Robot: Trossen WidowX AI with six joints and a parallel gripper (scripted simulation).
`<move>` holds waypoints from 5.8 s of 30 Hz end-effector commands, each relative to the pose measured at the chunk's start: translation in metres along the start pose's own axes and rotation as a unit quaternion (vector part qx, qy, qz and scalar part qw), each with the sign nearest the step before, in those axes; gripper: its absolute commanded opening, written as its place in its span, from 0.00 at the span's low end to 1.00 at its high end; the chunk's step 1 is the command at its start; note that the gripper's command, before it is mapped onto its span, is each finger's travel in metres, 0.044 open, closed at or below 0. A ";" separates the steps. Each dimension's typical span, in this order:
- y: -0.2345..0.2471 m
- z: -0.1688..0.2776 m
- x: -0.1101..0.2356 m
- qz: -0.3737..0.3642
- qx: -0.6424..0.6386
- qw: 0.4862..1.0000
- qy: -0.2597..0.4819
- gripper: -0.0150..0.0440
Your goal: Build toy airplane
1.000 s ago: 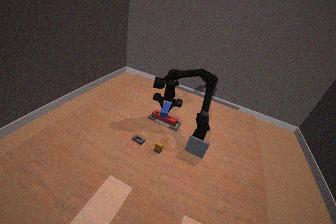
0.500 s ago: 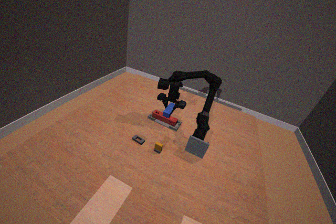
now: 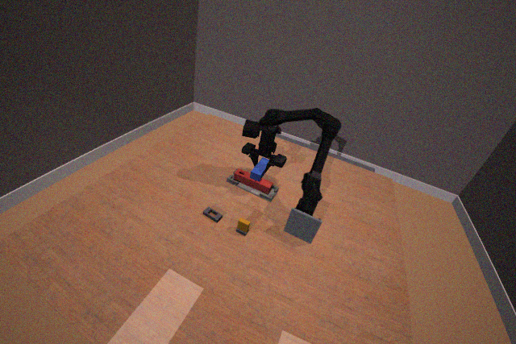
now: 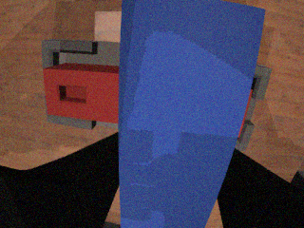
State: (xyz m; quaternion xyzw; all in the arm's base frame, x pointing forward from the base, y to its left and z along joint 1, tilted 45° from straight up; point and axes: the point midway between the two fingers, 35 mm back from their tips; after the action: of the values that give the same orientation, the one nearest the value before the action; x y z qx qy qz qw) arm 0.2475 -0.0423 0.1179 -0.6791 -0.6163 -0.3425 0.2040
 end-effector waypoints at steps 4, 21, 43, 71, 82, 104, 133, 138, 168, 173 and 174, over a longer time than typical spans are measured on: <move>0.000 -0.001 0.000 -0.003 -0.005 1.000 -0.002 0.58; 0.002 -0.002 -0.013 -0.003 -0.005 1.000 -0.001 0.58; 0.001 -0.003 -0.040 -0.004 -0.005 1.000 -0.002 0.58; 0.002 -0.002 -0.038 -0.003 -0.008 1.000 0.001 1.00; 0.004 0.001 0.025 -0.002 -0.005 1.000 0.002 1.00; 0.005 0.000 0.046 -0.001 0.609 0.793 -0.002 1.00; -0.071 0.195 0.054 -0.012 0.704 0.710 0.014 1.00; -0.116 0.237 0.044 -0.005 0.700 0.714 0.004 1.00; -0.114 0.239 -0.037 -0.005 0.700 0.714 0.003 1.00; -0.114 0.239 -0.045 -0.005 0.700 0.714 0.003 1.00; -0.114 0.239 -0.047 -0.005 0.700 0.714 0.003 1.00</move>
State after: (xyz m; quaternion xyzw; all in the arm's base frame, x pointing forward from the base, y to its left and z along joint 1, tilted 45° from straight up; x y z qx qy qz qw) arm 0.1894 0.1178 -0.0899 -0.3358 -0.6871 0.1734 0.6205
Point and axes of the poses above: the point midway between the two fingers, 35 mm back from their tips, its own x axis back along the fingers, its own y axis across the jaws, z = x × y, and after that the axes turned 14 degrees about -x, right-handed
